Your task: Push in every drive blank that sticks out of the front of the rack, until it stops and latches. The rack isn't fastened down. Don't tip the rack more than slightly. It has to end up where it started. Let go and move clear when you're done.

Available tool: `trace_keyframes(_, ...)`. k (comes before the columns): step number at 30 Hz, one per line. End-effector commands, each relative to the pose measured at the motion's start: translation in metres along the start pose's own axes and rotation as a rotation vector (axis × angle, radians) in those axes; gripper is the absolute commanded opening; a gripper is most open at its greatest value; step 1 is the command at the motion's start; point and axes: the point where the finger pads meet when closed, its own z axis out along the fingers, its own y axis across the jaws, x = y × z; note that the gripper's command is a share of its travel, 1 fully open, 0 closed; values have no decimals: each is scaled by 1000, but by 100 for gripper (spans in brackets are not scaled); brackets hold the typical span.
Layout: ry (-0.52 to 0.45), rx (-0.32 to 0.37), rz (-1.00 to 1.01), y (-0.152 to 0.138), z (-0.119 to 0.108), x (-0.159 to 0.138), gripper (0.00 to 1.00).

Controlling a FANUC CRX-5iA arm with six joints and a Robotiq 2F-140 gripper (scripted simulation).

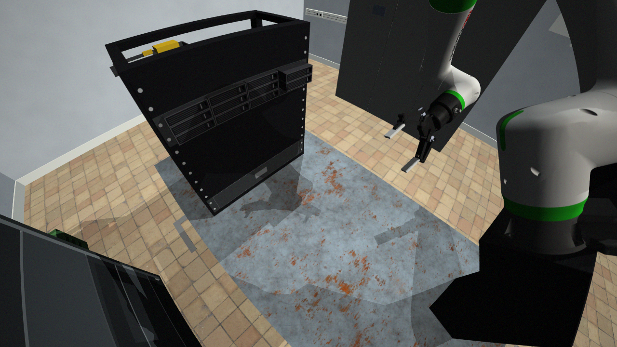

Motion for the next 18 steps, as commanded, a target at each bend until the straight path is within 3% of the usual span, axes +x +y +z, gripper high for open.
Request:
trace_keyframes(1, 0, -1, -1, 0, 0, 0, 100)
trace_keyframes(18, 2, 18, -7, -5, 5, 0, 100)
